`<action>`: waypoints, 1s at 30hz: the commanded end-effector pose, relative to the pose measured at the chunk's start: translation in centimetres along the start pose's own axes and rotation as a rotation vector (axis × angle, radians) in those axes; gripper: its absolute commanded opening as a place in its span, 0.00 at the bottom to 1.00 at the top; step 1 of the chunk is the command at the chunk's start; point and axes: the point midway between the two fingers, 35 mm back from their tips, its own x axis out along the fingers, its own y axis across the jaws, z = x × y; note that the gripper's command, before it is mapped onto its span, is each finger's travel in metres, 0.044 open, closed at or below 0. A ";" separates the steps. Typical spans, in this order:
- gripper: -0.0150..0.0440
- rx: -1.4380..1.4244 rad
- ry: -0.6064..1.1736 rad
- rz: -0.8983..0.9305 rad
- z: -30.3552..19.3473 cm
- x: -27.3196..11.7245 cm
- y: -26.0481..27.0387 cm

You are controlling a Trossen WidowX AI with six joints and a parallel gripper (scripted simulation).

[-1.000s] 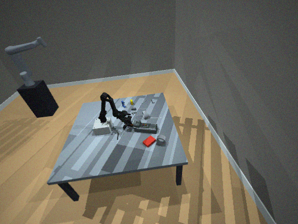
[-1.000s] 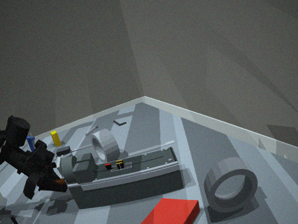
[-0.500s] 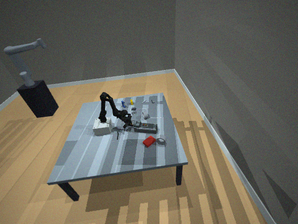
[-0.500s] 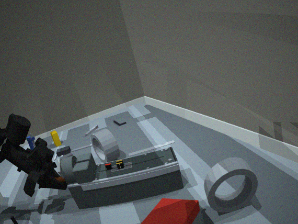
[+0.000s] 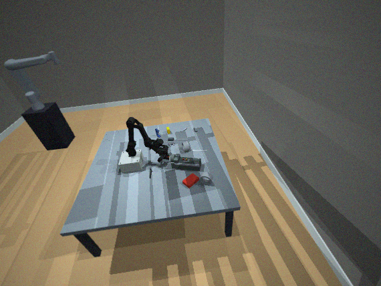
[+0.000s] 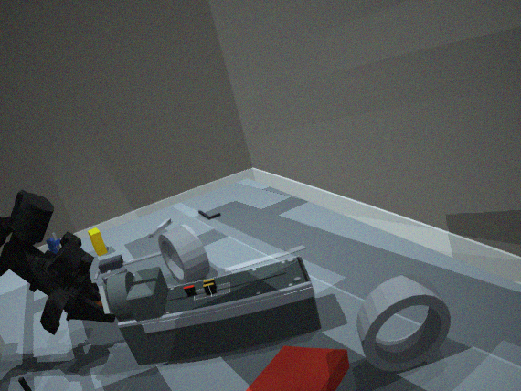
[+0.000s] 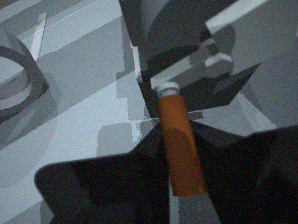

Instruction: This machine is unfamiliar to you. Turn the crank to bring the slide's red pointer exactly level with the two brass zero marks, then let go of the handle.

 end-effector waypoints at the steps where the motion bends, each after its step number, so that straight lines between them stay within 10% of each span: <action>1: 0.25 -0.002 -0.007 0.008 0.6 -0.6 0.5; 30: 0.25 -0.003 -0.008 0.007 2.9 -2.9 -0.7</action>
